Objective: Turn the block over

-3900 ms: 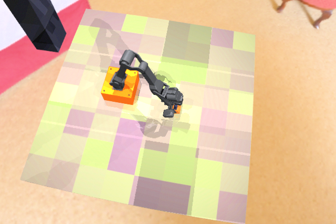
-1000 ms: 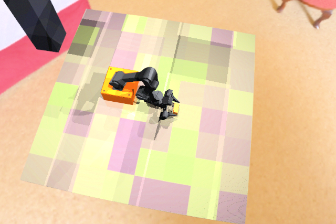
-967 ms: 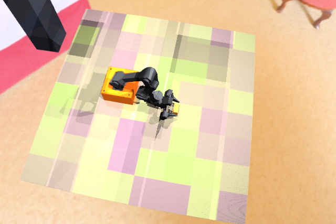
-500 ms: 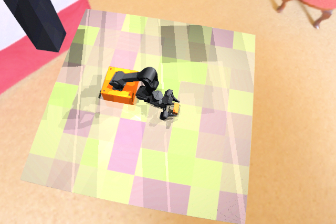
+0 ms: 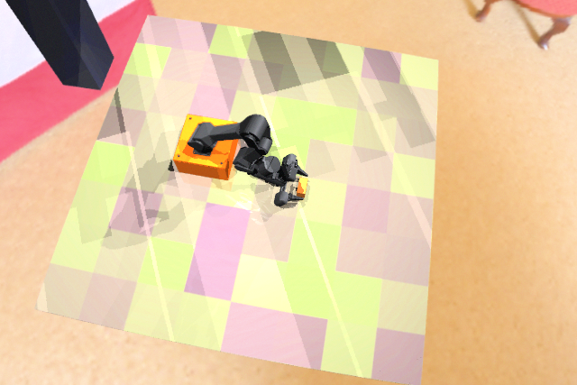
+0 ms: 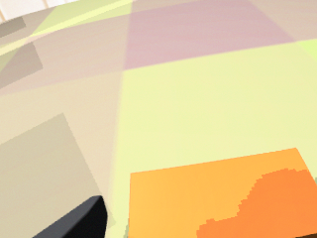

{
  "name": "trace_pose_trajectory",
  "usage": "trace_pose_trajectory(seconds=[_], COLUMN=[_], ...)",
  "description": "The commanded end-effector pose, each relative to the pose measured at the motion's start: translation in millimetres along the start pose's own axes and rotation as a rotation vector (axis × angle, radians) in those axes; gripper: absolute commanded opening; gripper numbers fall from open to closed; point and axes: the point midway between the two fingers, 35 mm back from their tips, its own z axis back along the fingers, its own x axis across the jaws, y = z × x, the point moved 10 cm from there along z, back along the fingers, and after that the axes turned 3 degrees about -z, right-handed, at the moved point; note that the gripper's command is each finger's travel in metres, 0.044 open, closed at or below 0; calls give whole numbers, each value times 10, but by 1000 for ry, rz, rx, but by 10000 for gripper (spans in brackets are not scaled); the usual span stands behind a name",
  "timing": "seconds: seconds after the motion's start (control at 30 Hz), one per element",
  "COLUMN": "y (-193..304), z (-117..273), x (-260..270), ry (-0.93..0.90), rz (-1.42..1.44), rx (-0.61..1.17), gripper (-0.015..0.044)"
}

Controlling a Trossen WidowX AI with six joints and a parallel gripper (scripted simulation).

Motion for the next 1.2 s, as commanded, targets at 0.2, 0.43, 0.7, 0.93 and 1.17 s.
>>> trace_pose_trajectory(seconds=[0.2,0.43,0.7,0.93,1.17], y=[-541,-1026,-1097,-1097,-1176], z=[-69,210,385,385,306], x=[-16,39,73,73,69], ry=[26,34,30,30,32], rz=[-13,14,14,14,11], rx=[231,411,524,524,574], gripper=[440,440,440,440,440])
